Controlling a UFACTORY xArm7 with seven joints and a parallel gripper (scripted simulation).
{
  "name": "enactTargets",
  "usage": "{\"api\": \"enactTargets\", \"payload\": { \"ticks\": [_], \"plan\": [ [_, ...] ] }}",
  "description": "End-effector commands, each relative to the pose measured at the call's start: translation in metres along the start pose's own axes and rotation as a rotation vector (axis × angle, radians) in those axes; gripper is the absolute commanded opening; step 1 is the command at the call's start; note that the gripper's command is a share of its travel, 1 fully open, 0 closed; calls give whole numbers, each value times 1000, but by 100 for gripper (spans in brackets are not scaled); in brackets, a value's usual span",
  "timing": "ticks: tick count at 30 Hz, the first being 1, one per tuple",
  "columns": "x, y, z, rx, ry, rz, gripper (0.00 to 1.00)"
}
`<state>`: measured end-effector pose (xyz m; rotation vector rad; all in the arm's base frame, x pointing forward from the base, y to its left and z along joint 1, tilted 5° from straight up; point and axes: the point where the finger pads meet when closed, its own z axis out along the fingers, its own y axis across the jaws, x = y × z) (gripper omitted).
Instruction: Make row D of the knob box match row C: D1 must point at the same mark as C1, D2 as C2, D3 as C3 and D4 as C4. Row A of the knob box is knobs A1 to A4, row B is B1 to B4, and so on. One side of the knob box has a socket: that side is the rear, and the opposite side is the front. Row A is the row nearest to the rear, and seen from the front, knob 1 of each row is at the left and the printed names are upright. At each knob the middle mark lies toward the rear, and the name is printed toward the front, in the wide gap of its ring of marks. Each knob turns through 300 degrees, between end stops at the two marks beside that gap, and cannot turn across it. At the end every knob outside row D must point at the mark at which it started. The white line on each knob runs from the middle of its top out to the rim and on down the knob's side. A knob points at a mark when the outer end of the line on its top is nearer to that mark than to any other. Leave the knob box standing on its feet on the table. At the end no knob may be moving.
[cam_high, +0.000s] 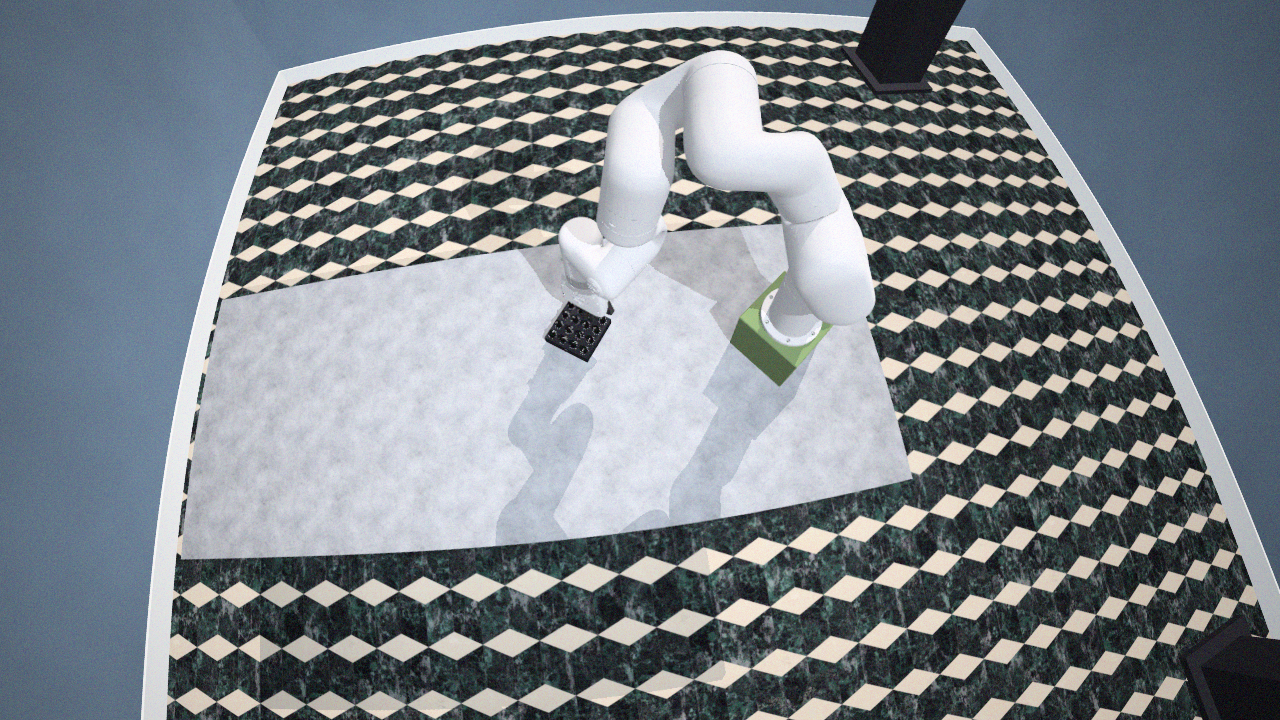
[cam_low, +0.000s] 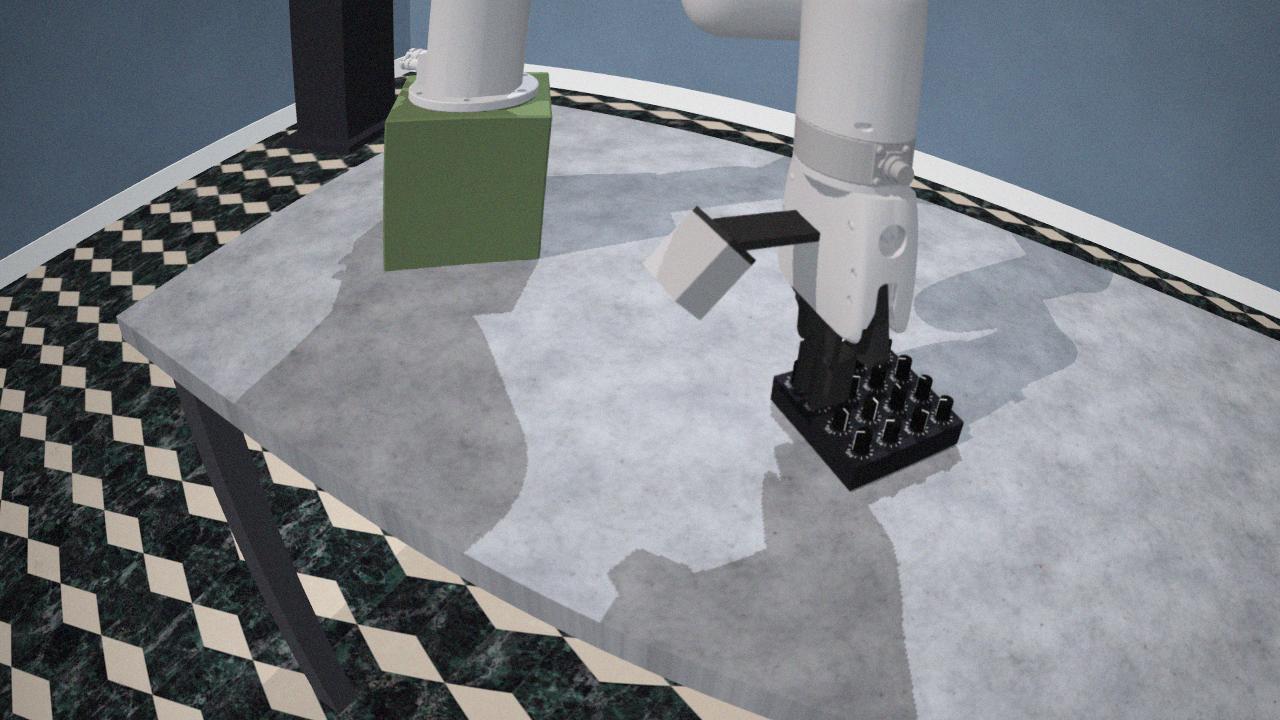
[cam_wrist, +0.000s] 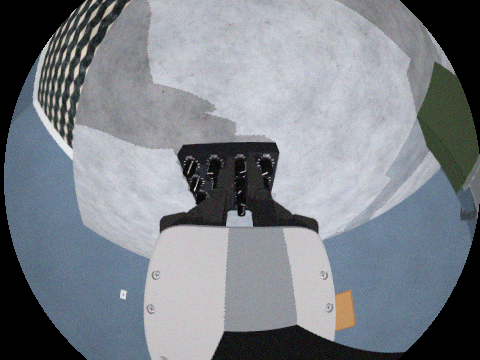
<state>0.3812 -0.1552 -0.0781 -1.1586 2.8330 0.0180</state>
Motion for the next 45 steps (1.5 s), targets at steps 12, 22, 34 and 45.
{"api": "enactTargets", "payload": {
  "ticks": [12, 22, 34, 45],
  "plan": [
    [0, -1, -1, 3, -1, 200, 8],
    [0, -1, -1, 3, -1, 381, 8],
    [0, -1, -1, 3, -1, 694, 8],
    [0, -1, -1, 2, -2, 933, 8]
  ]
}}
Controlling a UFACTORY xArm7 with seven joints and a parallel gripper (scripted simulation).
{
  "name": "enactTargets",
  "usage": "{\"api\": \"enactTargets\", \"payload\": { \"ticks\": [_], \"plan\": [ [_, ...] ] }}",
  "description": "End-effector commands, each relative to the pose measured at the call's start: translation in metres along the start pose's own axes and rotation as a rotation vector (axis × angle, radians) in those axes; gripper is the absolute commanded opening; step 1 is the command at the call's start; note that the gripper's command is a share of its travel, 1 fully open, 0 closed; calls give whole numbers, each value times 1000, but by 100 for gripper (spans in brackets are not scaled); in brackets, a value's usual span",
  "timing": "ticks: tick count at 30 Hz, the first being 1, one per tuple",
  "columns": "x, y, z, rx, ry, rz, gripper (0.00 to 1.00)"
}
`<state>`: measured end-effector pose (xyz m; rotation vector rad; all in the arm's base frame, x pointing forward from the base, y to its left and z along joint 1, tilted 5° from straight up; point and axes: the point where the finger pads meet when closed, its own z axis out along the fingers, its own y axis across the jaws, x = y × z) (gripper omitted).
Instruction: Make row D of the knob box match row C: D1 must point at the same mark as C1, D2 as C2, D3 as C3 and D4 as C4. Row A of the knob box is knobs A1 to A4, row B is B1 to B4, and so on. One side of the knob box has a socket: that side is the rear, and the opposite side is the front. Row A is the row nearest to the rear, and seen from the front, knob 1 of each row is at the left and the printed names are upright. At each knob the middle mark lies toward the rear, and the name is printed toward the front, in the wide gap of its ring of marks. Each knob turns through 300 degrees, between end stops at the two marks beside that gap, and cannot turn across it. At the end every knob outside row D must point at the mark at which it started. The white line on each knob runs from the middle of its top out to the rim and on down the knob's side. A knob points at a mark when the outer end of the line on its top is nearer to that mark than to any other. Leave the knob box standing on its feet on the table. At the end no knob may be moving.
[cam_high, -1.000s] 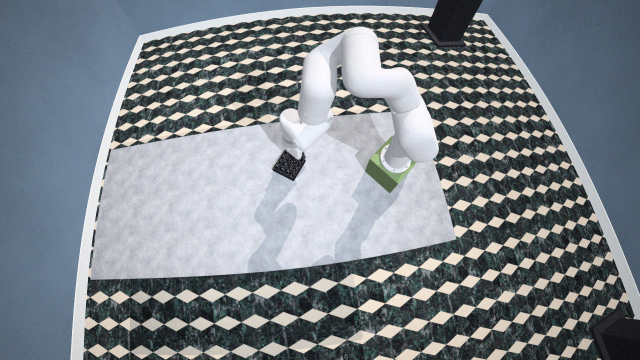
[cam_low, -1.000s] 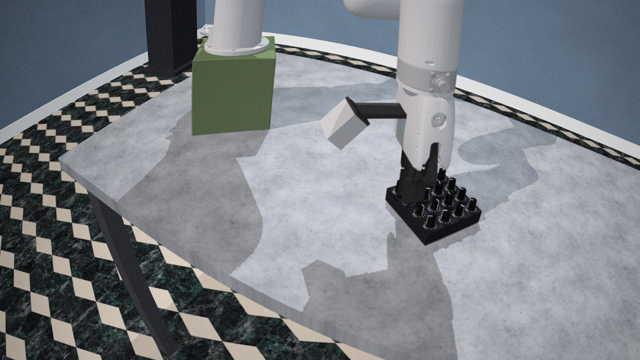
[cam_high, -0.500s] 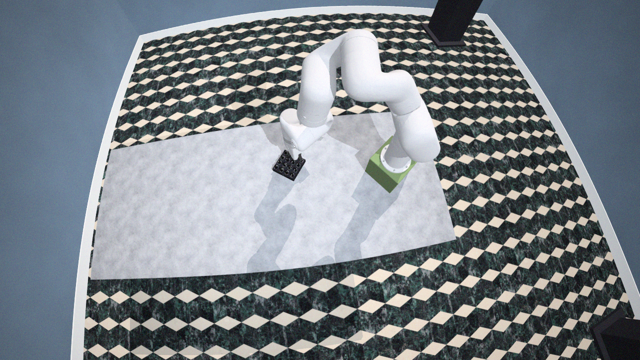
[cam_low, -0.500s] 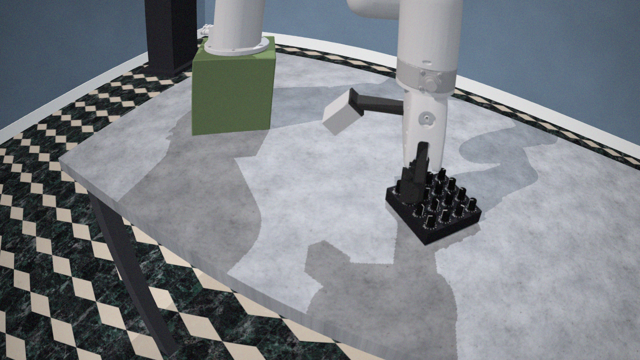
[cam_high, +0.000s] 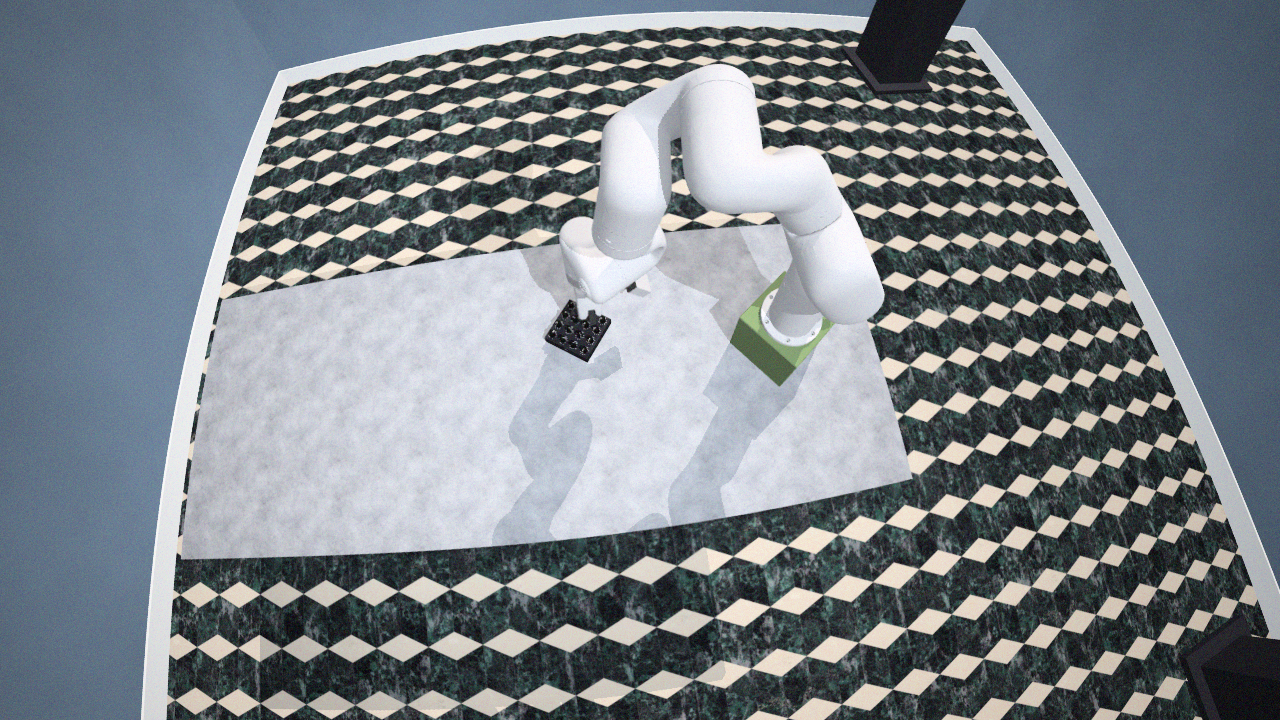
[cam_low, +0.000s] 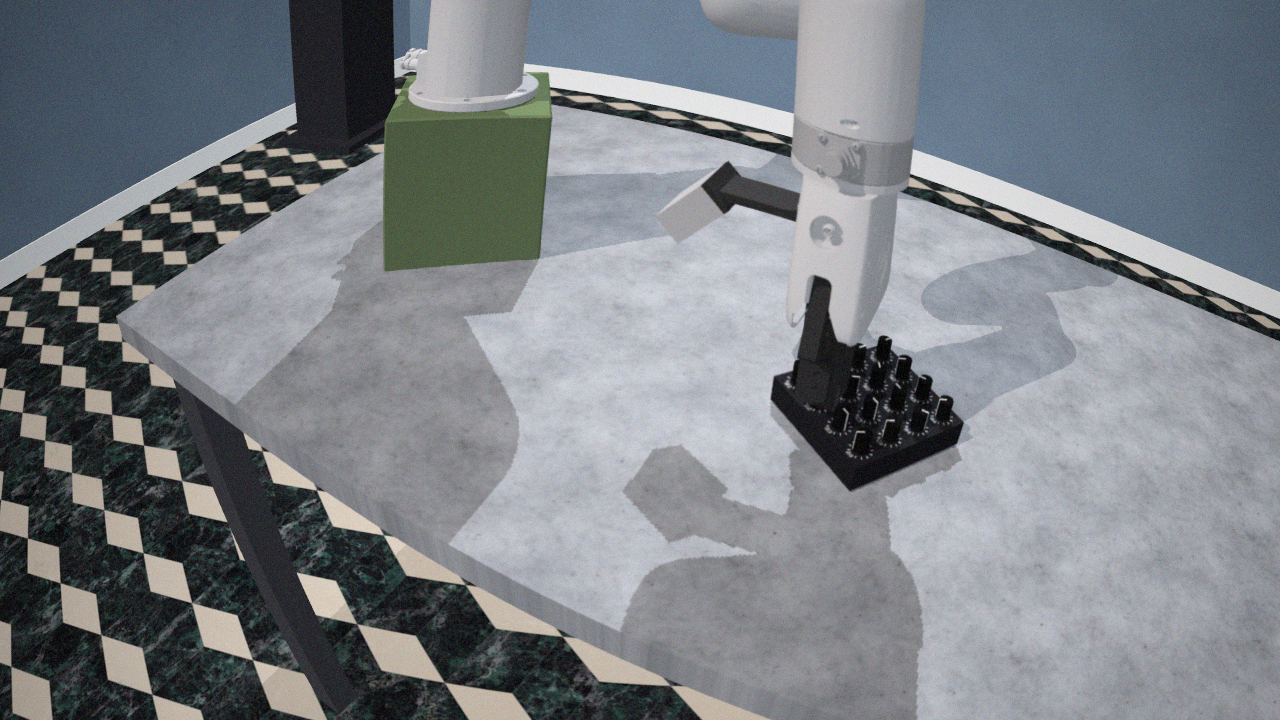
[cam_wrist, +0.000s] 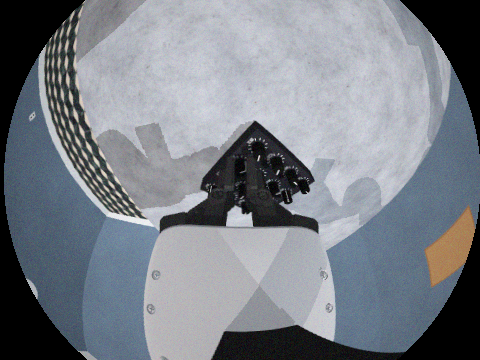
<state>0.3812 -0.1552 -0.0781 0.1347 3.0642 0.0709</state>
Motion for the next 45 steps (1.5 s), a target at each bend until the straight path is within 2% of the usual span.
{"api": "enactTargets", "payload": {
  "ticks": [1, 9, 26, 45],
  "plan": [
    [-1, -1, -1, 3, 3, 94, 8],
    [-1, -1, -1, 4, 2, 286, 8],
    [-1, -1, -1, 4, 2, 556, 8],
    [-1, -1, -1, 4, 2, 677, 8]
  ]
}}
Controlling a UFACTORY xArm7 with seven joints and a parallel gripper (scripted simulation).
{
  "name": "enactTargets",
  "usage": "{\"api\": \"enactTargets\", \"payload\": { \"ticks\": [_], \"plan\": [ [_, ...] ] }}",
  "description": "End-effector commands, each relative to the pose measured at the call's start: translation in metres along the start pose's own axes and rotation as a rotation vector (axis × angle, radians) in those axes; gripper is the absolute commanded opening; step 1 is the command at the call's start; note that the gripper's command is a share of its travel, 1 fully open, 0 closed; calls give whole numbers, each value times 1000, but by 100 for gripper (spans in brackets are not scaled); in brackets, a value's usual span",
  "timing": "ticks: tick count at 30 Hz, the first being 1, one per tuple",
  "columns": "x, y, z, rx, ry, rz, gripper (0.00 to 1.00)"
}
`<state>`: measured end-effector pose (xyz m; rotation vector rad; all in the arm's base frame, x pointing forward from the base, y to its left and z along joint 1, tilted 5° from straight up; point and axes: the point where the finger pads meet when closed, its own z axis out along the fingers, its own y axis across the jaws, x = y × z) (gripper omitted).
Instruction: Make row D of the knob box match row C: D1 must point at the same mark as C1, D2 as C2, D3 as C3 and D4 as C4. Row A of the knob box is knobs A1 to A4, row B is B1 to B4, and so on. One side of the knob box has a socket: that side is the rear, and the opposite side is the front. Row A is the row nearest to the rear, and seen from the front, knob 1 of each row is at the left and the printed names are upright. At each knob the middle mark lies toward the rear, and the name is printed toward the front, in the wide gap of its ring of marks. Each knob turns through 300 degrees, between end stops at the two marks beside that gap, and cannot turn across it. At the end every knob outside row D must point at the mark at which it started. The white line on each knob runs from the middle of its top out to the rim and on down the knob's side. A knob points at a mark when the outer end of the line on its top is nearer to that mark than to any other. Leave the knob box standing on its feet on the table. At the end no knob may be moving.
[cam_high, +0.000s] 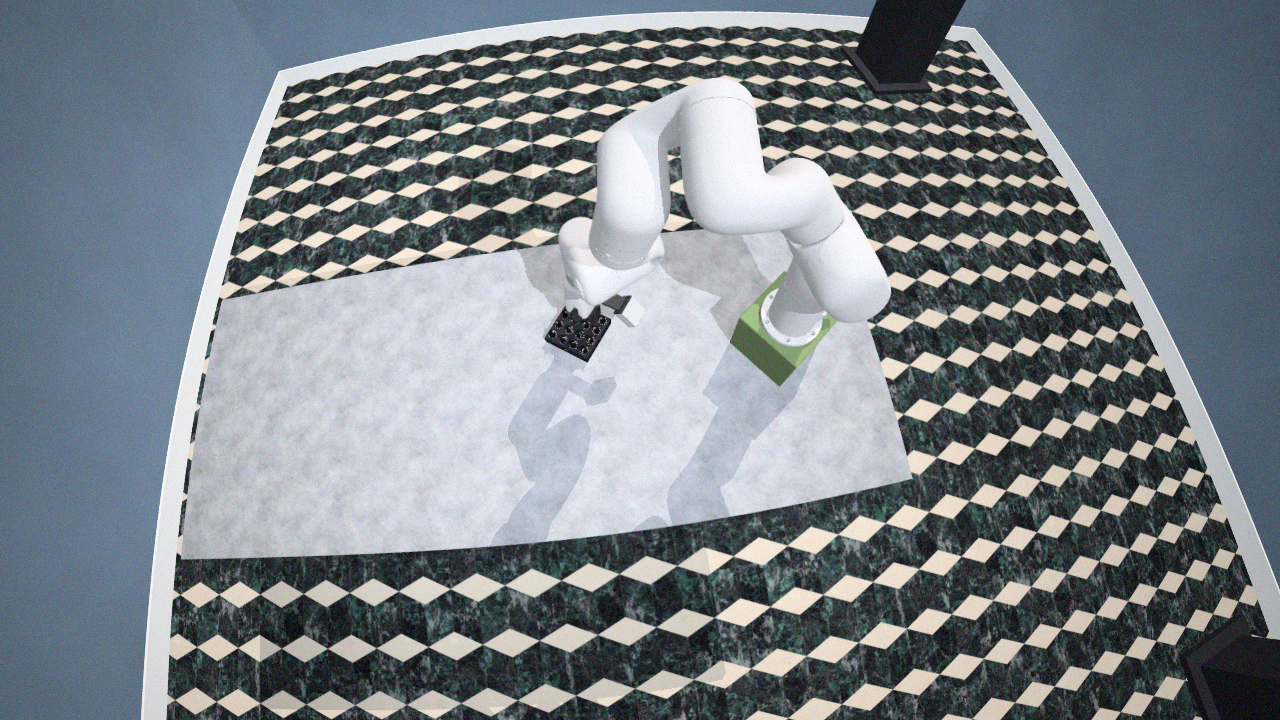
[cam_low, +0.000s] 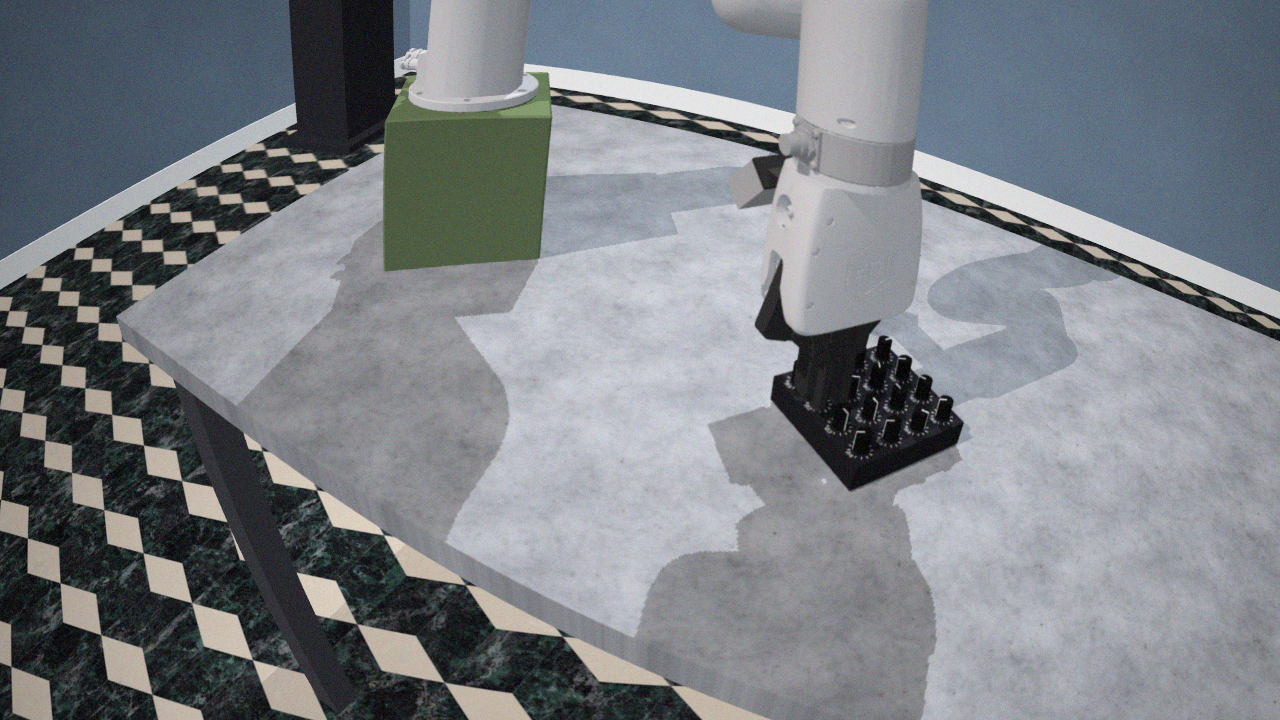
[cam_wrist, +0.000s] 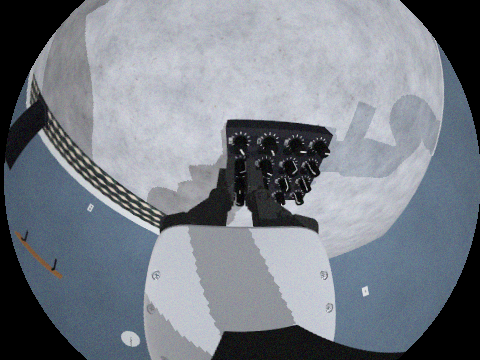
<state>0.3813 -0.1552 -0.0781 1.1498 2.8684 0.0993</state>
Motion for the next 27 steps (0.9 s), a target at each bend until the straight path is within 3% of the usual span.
{"api": "enactTargets", "payload": {
  "ticks": [1, 23, 24, 27],
  "plan": [
    [-1, 0, -1, -1, -3, 6, 8],
    [-1, 0, -1, -1, -3, 18, 8],
    [-1, 0, -1, -1, -3, 18, 19],
    [-1, 0, -1, -1, -3, 18, 19]
  ]
}}
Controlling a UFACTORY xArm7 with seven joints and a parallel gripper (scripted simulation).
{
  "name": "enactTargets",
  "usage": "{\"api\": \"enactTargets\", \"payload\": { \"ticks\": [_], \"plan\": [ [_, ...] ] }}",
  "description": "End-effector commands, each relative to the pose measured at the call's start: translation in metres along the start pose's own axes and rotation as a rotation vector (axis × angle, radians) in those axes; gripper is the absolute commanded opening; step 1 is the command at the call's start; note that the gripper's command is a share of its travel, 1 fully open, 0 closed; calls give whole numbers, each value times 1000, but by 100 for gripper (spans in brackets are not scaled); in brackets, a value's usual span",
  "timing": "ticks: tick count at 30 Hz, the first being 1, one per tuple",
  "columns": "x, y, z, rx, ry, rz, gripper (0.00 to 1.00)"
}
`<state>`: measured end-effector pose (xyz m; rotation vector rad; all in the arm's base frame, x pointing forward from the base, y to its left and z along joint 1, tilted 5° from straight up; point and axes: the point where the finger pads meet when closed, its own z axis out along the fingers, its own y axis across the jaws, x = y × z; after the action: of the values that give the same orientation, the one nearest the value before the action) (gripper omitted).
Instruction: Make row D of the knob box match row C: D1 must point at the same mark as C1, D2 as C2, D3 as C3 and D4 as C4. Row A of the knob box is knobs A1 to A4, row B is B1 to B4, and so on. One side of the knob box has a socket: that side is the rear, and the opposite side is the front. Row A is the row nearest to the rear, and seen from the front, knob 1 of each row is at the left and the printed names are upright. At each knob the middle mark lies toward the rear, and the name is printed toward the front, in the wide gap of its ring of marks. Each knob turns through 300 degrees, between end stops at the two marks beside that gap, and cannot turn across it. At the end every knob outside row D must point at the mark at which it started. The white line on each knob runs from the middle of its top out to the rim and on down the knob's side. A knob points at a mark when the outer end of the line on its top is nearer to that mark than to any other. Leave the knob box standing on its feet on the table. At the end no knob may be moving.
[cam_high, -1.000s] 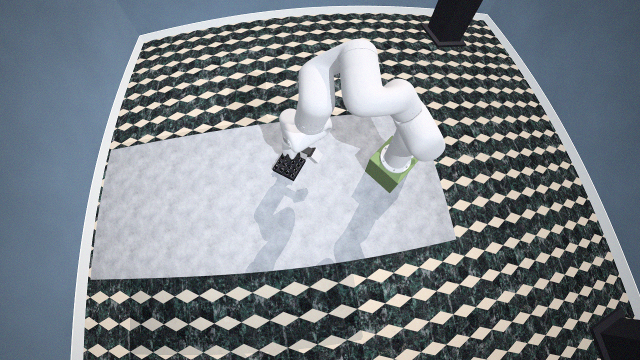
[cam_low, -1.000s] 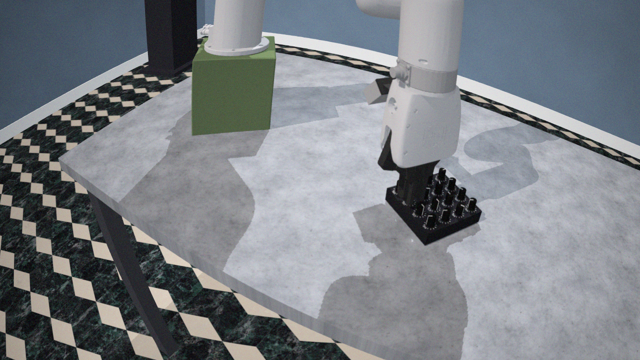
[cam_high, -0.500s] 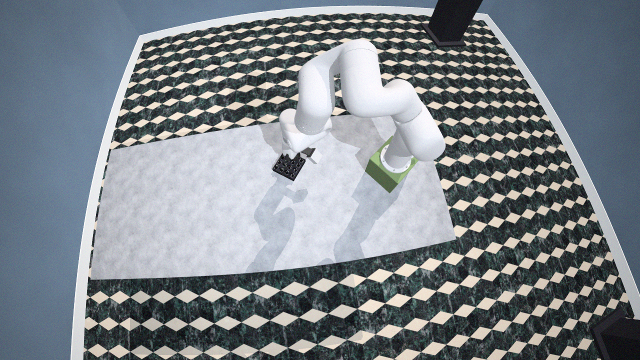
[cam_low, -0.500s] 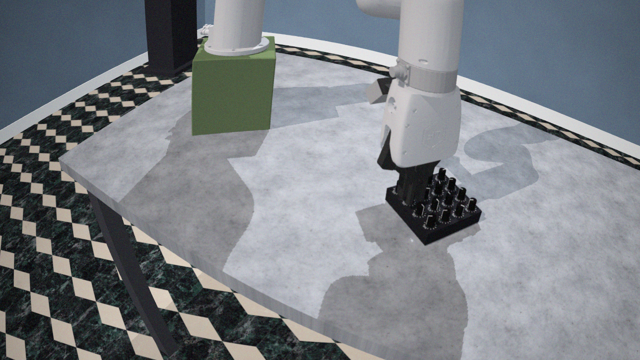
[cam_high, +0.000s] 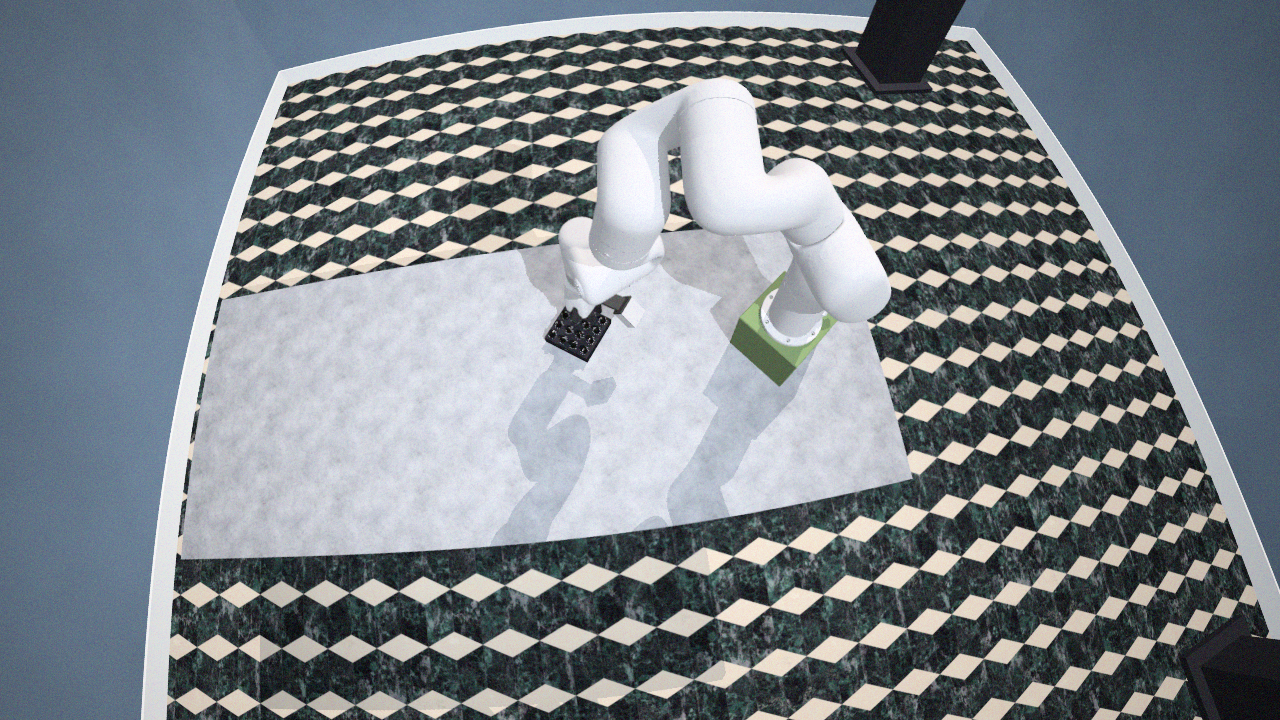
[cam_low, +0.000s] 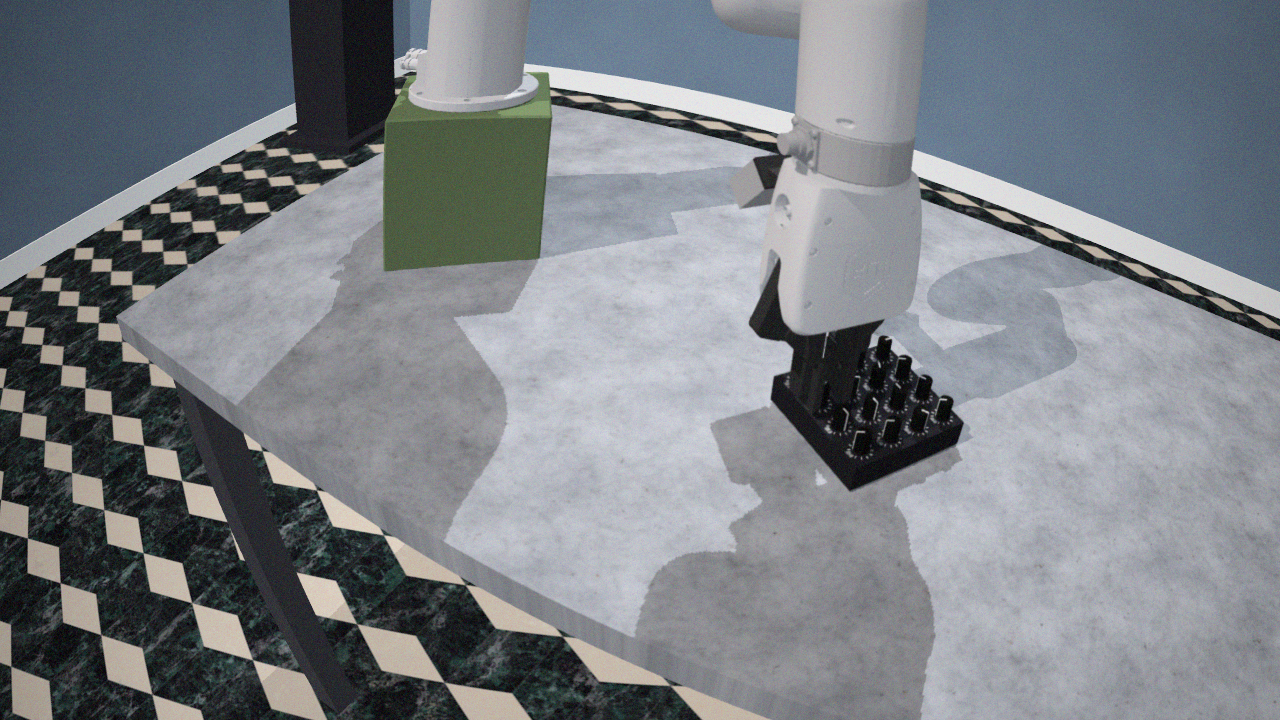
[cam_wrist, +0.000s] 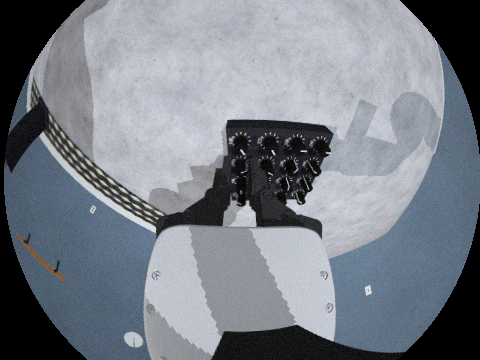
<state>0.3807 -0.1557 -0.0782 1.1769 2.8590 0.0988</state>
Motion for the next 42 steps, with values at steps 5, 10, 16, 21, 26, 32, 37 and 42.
{"api": "enactTargets", "payload": {
  "ticks": [5, 10, 16, 21, 26, 32, 37, 42],
  "plan": [
    [-1, 1, -1, -2, -3, -1, 19],
    [-1, 1, -1, -2, -3, -1, 19],
    [-1, 1, -1, -2, -3, -1, 19],
    [-1, 1, -3, -2, -3, -1, 19],
    [-1, 1, -9, -2, -3, -1, 19],
    [-1, 1, -25, -2, -3, -1, 19],
    [-1, 1, -35, -2, -3, -1, 19],
    [-1, 1, -37, -2, -3, -1, 19]
  ]
}}
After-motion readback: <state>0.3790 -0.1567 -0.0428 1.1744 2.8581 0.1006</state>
